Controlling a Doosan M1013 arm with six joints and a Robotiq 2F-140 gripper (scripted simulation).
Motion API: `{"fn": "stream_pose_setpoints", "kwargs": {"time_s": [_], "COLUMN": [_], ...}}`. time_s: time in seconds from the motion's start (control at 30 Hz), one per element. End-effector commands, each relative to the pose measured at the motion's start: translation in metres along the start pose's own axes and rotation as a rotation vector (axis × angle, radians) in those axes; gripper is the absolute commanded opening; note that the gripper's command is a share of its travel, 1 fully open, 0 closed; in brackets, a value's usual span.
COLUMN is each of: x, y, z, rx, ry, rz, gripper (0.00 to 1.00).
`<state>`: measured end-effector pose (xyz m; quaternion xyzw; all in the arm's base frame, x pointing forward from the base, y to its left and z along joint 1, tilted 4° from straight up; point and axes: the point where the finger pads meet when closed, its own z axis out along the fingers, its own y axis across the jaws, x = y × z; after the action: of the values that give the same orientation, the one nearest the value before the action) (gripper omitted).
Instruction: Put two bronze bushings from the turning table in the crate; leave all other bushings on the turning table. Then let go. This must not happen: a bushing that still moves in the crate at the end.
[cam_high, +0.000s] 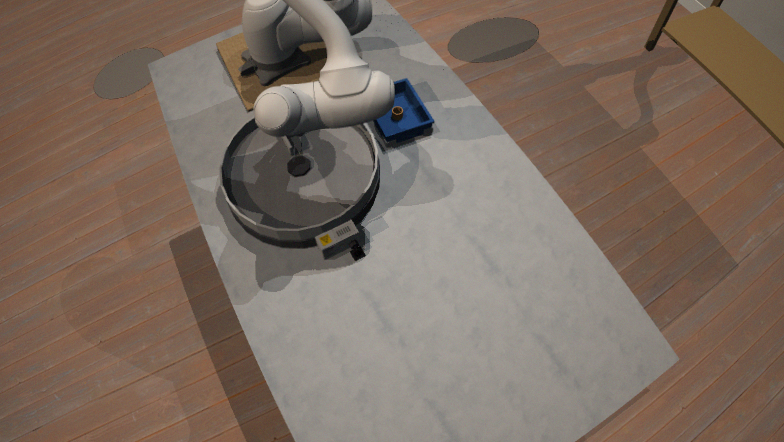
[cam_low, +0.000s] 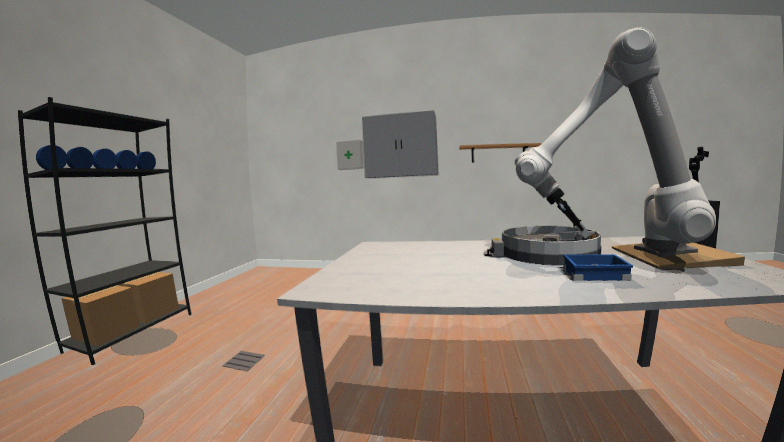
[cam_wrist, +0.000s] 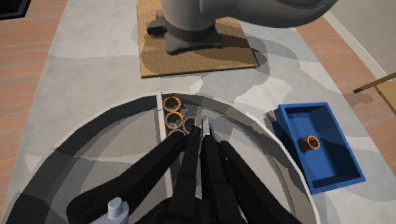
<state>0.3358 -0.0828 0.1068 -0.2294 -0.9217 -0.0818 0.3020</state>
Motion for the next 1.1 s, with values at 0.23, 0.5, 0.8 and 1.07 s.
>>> {"fn": "stream_pose_setpoints", "kwargs": {"time_s": [0.23,0.5,0.8,1.07], "x": [0.0000,0.0000,0.0000,0.0034], "y": [-0.0006,-0.0006,-0.0006,-0.0006], "z": [0.0000,0.0000,0.0000,-0.0041], "rx": [0.001,0.001,0.001,0.001], "ry": [0.000,0.000,0.000,0.000], "rz": [0.000,0.000,0.000,0.000], "gripper": [0.00,0.00,0.00,0.00]}}
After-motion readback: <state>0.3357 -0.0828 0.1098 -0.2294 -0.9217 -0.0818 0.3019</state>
